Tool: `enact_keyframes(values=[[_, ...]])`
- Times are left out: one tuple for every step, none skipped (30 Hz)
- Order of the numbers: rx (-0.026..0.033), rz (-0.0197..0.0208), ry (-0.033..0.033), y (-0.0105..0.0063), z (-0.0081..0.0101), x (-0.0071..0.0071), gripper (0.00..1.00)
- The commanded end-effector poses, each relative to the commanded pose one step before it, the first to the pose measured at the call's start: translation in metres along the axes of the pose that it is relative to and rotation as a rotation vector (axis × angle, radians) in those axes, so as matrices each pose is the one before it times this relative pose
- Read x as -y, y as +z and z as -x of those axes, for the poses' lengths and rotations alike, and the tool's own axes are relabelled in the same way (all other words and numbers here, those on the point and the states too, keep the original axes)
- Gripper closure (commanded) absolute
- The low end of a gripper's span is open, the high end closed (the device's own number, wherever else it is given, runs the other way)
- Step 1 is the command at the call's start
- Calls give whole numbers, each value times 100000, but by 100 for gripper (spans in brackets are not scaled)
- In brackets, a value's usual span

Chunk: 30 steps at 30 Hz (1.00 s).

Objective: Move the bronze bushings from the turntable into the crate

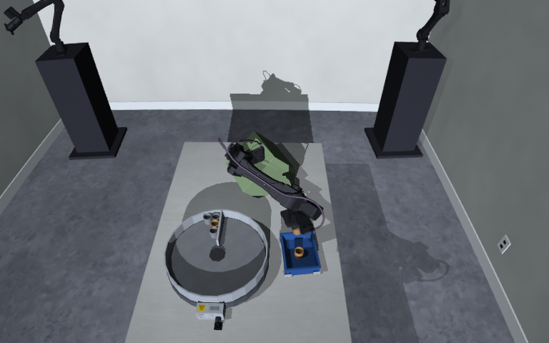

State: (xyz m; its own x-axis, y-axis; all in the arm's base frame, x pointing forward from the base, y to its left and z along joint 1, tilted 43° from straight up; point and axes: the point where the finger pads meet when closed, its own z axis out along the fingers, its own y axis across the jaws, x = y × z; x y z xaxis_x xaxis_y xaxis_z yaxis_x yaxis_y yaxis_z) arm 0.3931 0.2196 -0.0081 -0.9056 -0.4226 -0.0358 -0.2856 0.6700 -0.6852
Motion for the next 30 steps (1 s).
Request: enact_keyframes(values=[[6646, 1458, -109, -3062, 901, -767, 100], [0, 0, 0, 0, 0, 0, 100], [0, 0, 0, 0, 0, 0, 100], [0, 0, 0, 0, 0, 0, 100], [0, 0, 0, 0, 0, 0, 100], [0, 0, 0, 0, 0, 0, 100], [0, 0, 0, 0, 0, 0, 100], [0, 0, 0, 0, 0, 0, 100], [0, 0, 0, 0, 0, 0, 100], [0, 0, 0, 0, 0, 0, 100], [0, 0, 0, 0, 0, 0, 100], [0, 0, 0, 0, 0, 0, 100], [0, 0, 0, 0, 0, 0, 100], [0, 0, 0, 0, 0, 0, 100], [0, 0, 0, 0, 0, 0, 100], [0, 0, 0, 0, 0, 0, 100], [0, 0, 0, 0, 0, 0, 100], [0, 0, 0, 0, 0, 0, 100], [0, 0, 0, 0, 0, 0, 100], [0, 0, 0, 0, 0, 0, 100], [-129, -50, -70, 60, -27, -60, 100], [-726, -283, -475, 340, -154, -335, 100], [-511, -102, -442, 221, -111, -322, 100], [0, 0, 0, 0, 0, 0, 100], [0, 0, 0, 0, 0, 0, 100], [-83, 170, 1, 0, -22, -214, 100], [-93, 188, 1, 0, -24, -234, 100], [-76, 151, 1, 0, -20, -206, 100], [28, -53, 1, 0, -1, -118, 100], [910, 283, 808, -414, 187, 273, 100]])
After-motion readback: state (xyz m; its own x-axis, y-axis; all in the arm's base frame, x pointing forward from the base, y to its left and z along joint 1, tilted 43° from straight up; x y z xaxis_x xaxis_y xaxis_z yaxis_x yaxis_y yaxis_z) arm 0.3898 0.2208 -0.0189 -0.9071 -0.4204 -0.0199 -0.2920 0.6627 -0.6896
